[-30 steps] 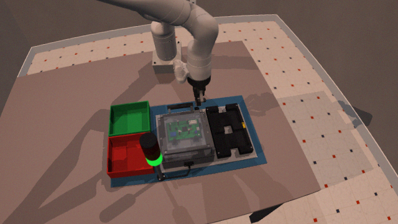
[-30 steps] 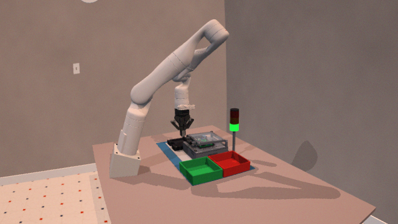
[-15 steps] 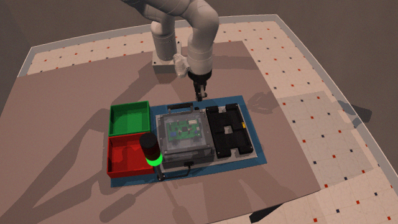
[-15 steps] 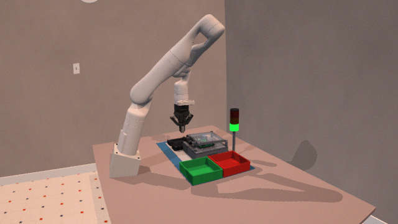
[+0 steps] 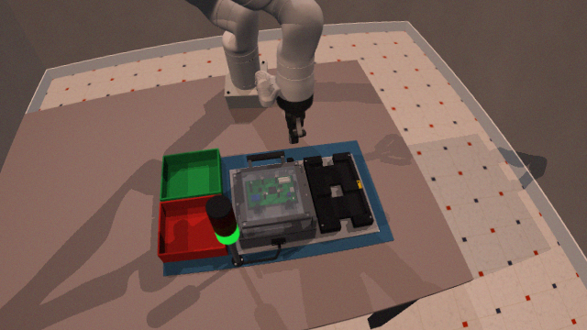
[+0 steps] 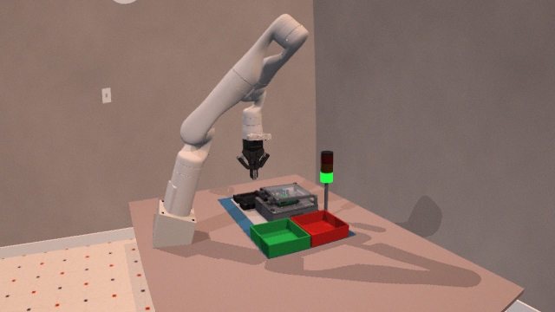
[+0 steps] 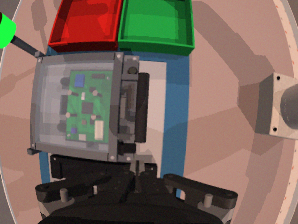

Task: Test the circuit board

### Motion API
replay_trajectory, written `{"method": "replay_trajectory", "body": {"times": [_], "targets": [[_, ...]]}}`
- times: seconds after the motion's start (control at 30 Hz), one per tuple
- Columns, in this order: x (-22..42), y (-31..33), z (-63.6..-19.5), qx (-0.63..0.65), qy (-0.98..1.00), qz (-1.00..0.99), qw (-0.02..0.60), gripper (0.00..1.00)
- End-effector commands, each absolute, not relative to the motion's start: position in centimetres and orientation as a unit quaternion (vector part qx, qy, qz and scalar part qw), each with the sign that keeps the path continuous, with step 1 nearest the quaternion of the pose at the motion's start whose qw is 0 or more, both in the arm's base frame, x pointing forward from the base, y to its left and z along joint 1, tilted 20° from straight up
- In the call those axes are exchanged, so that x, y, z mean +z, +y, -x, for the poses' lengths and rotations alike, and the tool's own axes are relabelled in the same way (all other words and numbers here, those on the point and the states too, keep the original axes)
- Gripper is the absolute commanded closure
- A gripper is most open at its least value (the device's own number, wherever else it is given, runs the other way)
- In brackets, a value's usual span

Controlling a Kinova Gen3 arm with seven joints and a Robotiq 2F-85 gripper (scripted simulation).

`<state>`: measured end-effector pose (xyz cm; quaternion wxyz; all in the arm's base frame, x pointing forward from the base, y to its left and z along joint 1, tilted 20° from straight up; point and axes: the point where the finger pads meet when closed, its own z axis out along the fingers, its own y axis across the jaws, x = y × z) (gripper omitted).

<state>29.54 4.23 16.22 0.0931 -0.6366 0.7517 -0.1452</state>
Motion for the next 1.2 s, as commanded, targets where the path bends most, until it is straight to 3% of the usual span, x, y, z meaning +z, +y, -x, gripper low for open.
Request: {"method": "replay_trajectory", "body": {"times": [0.0, 1.17], "targets": [[16.54, 3.78, -29.69, -0.148, 0.756, 0.63, 0.094, 1.0], [17.13, 3.85, -29.48, -0.148, 0.756, 0.63, 0.094, 1.0]]}}
